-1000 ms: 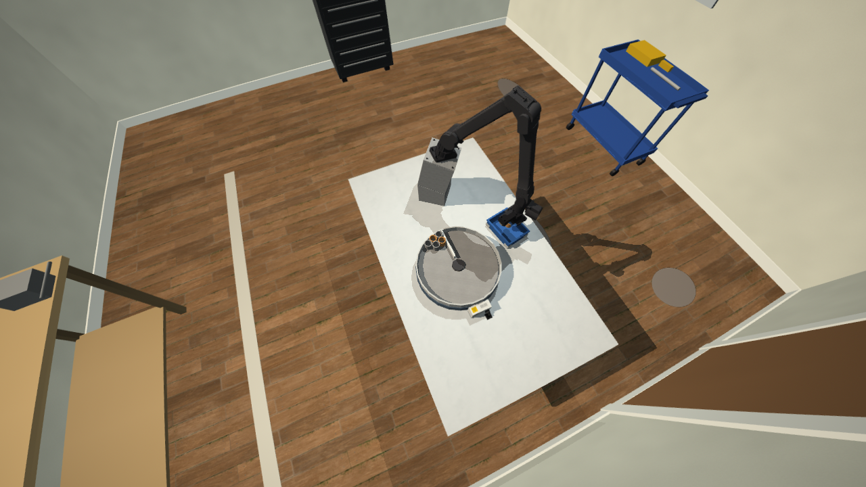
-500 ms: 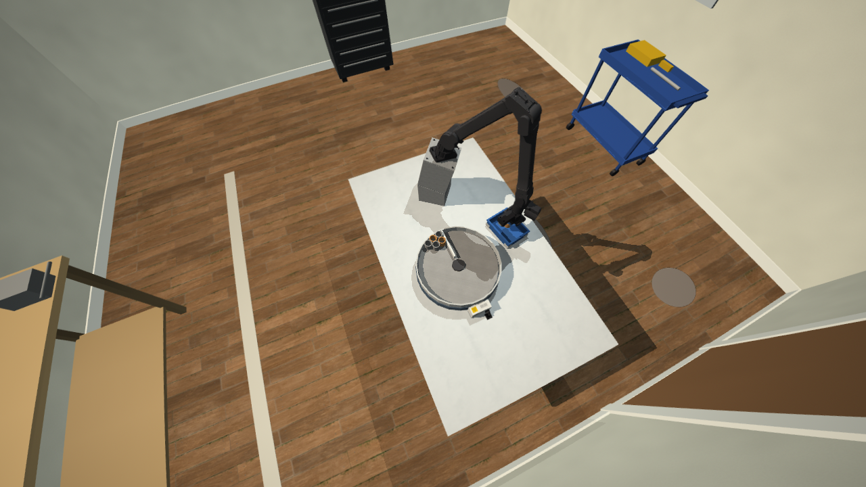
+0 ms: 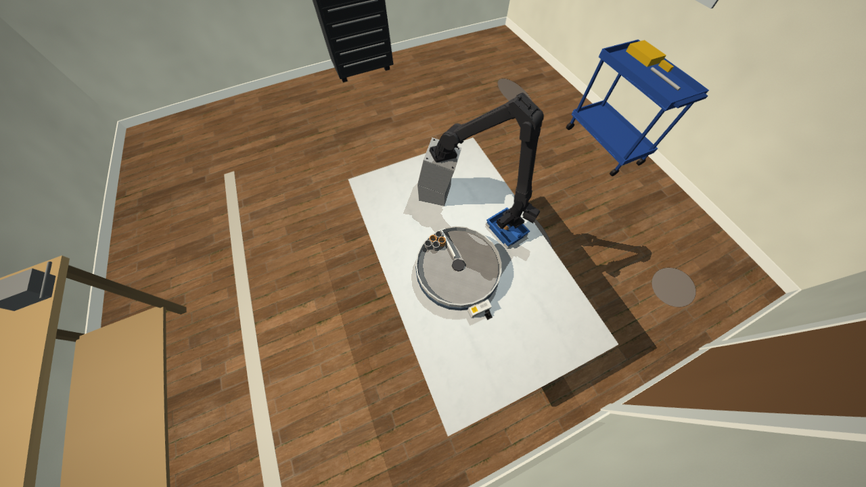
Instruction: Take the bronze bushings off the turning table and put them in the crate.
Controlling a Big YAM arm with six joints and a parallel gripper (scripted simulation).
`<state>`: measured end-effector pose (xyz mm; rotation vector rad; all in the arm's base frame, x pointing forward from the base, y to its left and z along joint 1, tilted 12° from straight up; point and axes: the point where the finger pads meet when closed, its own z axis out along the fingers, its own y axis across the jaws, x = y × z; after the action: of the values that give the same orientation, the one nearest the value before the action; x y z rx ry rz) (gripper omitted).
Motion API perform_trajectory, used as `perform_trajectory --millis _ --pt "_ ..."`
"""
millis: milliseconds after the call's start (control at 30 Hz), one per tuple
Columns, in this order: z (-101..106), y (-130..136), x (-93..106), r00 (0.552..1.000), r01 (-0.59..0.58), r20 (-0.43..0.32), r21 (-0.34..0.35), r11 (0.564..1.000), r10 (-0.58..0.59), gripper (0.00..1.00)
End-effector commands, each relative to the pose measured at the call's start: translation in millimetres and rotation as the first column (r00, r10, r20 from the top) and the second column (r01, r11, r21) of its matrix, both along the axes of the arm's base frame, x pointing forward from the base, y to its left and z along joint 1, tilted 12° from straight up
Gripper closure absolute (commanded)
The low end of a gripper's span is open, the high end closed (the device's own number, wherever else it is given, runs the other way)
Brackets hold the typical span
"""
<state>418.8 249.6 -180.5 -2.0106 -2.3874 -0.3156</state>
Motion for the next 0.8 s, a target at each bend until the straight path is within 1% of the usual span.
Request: perform_trajectory --millis 0,33,67,100,333,367,433,467,567,600,767 --pt "3 10 13.7 0.999 0.003 0.033 0.013 1.000 -0.004 1.00" --pt "14 13 21.9 0.998 0.005 0.056 0.026 1.000 -0.006 1.00" --pt "3 11 16.6 0.999 0.005 0.039 0.017 1.000 -0.006 1.00" --pt "-2 10 14.5 0.999 0.004 0.033 0.013 1.000 -0.005 1.00" --pt "-10 12 14.2 1.000 0.003 0.031 0.012 1.000 -0.004 1.00" --pt "-11 11 13.8 1.000 0.004 0.030 0.011 1.000 -0.004 1.00" --pt "-3 15 20.1 0.999 0.003 0.047 0.021 1.000 -0.004 1.00" --pt "-2 15 20.9 0.999 0.003 0.050 0.023 1.000 -0.004 1.00" --pt "-3 15 20.3 0.999 0.002 0.048 0.022 1.000 -0.003 1.00" --pt "-5 13 16.1 0.999 0.002 0.038 0.016 1.000 -0.003 1.00" --pt "-6 13 16.0 0.999 0.002 0.037 0.015 1.000 -0.003 1.00"
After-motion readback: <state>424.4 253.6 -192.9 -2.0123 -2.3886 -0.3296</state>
